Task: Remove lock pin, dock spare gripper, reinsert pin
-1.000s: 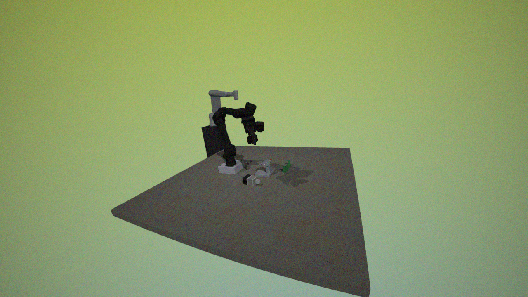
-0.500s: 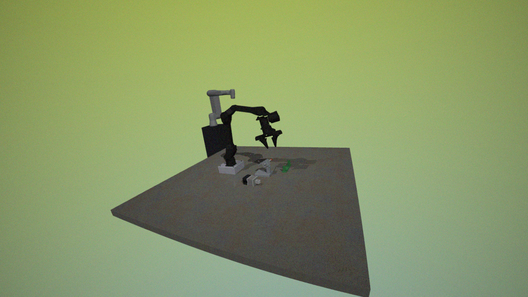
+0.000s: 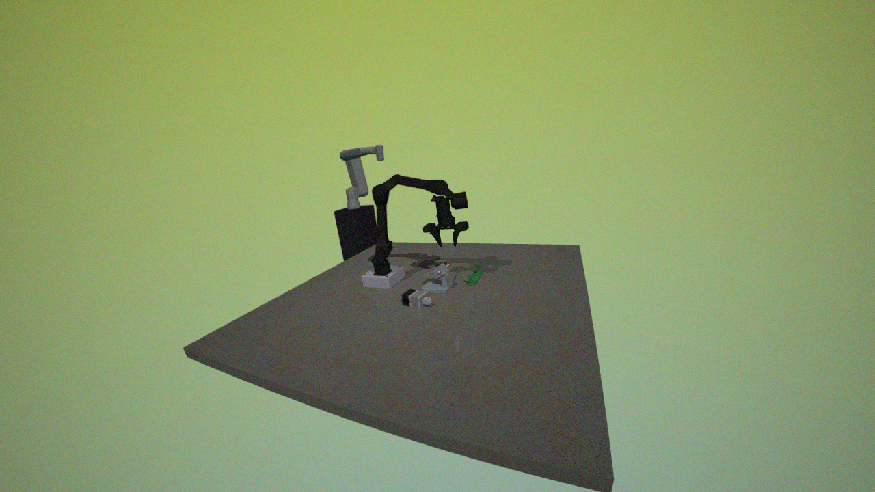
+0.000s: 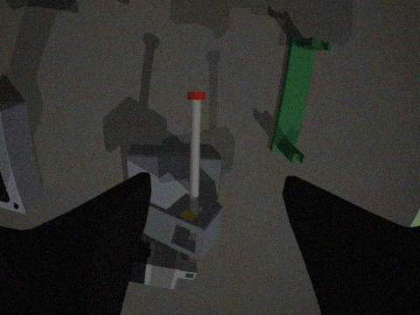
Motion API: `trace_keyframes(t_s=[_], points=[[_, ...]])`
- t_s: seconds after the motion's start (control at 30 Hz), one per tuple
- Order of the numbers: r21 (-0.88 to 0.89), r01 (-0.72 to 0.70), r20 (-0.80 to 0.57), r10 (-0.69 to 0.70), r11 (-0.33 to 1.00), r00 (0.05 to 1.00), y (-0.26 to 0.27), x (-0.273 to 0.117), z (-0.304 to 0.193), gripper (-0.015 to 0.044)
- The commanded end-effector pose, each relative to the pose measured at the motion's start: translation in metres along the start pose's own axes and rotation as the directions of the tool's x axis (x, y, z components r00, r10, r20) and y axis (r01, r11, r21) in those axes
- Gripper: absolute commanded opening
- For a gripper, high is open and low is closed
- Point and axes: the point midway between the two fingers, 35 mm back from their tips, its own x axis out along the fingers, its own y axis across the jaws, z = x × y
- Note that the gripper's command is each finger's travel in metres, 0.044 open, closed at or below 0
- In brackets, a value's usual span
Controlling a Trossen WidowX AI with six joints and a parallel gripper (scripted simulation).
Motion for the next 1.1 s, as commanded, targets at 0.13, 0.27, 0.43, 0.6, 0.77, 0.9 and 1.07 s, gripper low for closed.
trace_keyframes(t_s=[0.13,0.27,0.43,0.6,0.77,0.9,1.07], points=[[-0.002,-0.022,0.000,0.022,1.000,1.000,0.010,0.055,0.004,0.0300],[-0.002,-0.022,0.000,0.022,1.000,1.000,0.009,0.058,0.004,0.0300],[-0.002,-0.022,0.000,0.022,1.000,1.000,0.009,0.066,0.004,0.0300],[-0.002,-0.022,0.000,0.022,1.000,1.000,0.009,0.074,0.004,0.0300],[-0.002,-0.022,0.000,0.022,1.000,1.000,0.009,0.082,0.004,0.0300],[-0.002,-0.022,0.000,0.022,1.000,1.000,0.009,0.089,0.004,0.0300],[-0.002,-0.022,0.000,0.022,1.000,1.000,0.009,0.097,0.004,0.0300]])
